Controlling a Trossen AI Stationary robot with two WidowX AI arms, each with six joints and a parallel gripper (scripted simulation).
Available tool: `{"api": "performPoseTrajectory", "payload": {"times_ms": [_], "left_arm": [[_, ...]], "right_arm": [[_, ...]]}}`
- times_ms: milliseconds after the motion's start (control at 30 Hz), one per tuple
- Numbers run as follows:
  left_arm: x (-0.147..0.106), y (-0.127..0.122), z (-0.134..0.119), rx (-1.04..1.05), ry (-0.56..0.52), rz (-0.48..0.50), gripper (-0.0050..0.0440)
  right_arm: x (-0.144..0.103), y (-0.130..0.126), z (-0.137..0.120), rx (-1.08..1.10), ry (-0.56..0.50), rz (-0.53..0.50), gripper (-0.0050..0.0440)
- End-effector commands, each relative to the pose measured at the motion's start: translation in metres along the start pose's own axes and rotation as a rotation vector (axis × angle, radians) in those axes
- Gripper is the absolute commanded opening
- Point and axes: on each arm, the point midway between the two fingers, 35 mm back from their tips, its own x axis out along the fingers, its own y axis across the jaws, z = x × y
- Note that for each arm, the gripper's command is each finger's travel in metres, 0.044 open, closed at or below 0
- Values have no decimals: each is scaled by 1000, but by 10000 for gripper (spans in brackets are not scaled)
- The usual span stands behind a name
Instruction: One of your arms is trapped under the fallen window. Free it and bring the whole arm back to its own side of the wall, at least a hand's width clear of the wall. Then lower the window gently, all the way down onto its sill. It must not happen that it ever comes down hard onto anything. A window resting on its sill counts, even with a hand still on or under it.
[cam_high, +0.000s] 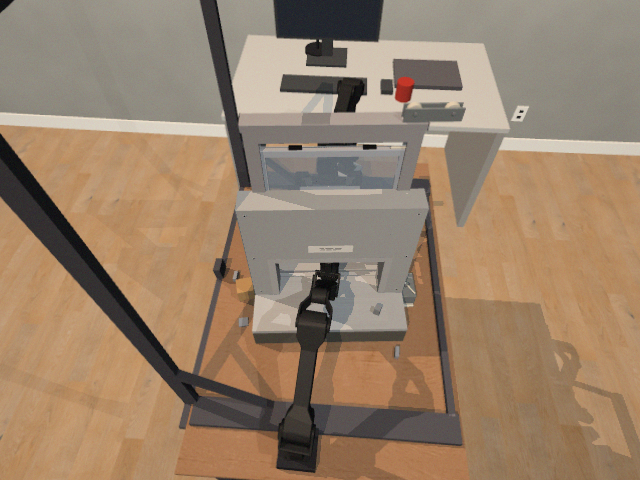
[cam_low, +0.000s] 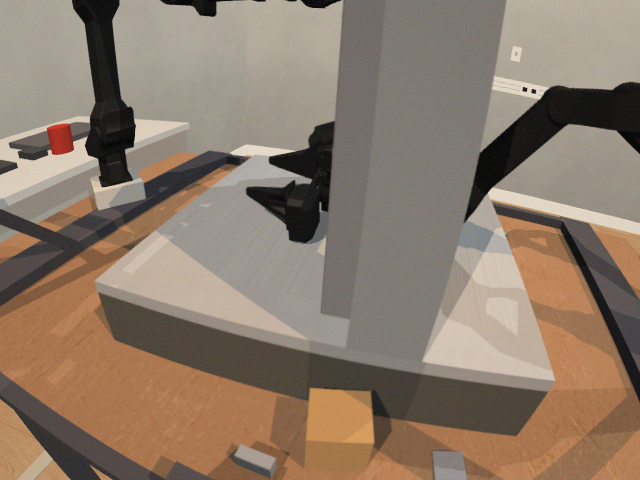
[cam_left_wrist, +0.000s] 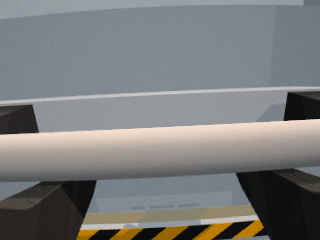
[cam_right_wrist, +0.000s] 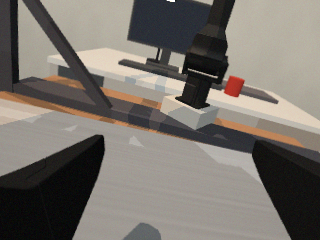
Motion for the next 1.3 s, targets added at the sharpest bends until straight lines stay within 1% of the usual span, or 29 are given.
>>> {"api": "performPoseTrajectory", "payload": {"times_ms": [0, 33, 67, 100, 500, 533, 600, 633, 867, 933, 967, 1033, 1067, 1100, 1167, 1200, 1267], "left_arm": [[-13, 4, 88, -44, -196, -11, 400], [-13, 4, 88, -44, -196, -11, 400], [-13, 4, 88, -44, -196, -11, 400], [-13, 4, 88, -44, -196, -11, 400], [-13, 4, 88, -44, -196, -11, 400], [-13, 4, 88, -44, -196, -11, 400], [-13, 4, 88, -44, -196, -11, 400], [-13, 4, 88, -44, -196, -11, 400], [-13, 4, 88, -44, -196, -11, 400], [-13, 4, 88, -44, -196, -11, 400], [-13, 4, 88, -44, -196, -11, 400], [-13, 4, 88, -44, -196, -11, 400], [-13, 4, 88, -44, -196, -11, 400], [-13, 4, 88, -44, -196, -11, 400], [-13, 4, 88, -44, -196, -11, 400], [-13, 4, 88, -44, -196, -11, 400], [-13, 4, 88, -44, -196, -11, 400]], "right_arm": [[-4, -6, 24, -14, -42, -10, 400], [-4, -6, 24, -14, -42, -10, 400], [-15, -5, 23, -11, -38, -8, 400], [-19, -5, 23, -11, -37, -7, 400], [-50, -5, 22, -7, -40, -9, 400], [-43, -6, 24, -9, -46, -10, 400], [-43, -6, 24, -9, -46, -10, 400], [-55, -5, 22, -7, -40, -8, 400], [-74, -5, 21, -6, -41, -10, 400], [-65, -6, 24, -8, -48, -11, 400], [-65, -3, 26, -9, -53, -8, 400], [-66, -3, 24, -8, -45, -6, 400], [-77, -5, 21, -6, -40, -9, 400], [-72, -6, 23, -8, -46, -10, 400], [-72, -6, 23, -8, -46, -10, 400], [-83, -6, 21, -6, -40, -10, 400], [-88, -6, 20, -6, -39, -10, 400]]}}
